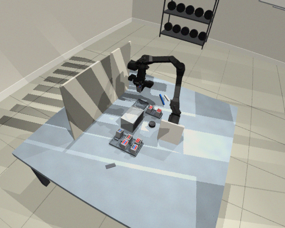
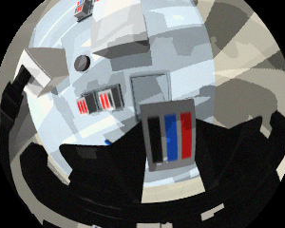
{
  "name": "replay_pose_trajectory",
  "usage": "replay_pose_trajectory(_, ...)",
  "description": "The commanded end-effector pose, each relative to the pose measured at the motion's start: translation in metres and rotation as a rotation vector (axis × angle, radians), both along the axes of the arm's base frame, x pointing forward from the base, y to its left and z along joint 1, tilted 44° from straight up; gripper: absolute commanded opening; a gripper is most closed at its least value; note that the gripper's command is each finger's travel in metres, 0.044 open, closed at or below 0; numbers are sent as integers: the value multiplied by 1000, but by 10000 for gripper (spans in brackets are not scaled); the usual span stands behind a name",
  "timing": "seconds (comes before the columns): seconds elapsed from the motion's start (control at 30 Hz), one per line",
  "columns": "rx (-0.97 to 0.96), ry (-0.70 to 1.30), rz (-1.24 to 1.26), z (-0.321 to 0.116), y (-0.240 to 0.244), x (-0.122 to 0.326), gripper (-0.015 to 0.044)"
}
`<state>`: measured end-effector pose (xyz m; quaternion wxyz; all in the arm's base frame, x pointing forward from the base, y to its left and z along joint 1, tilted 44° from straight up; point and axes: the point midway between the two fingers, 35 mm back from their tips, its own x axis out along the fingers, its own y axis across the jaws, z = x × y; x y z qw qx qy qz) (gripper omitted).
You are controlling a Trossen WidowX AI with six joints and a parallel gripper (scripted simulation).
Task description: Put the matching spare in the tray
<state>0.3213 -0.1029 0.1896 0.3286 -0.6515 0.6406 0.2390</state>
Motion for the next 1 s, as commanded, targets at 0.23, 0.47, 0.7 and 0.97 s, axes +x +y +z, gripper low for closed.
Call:
replay_pose_trajectory(0.23, -14, 7, 4, 7, -12, -9, 0)
replay_pose_trajectory(0.47, -12, 6, 4, 1, -17, -6, 0)
replay_pose_trajectory(0.7, -11, 6, 3, -4, -22, -4, 0)
replay_pose_trajectory(0.97, -9, 6, 3, -11, -27, -2, 0)
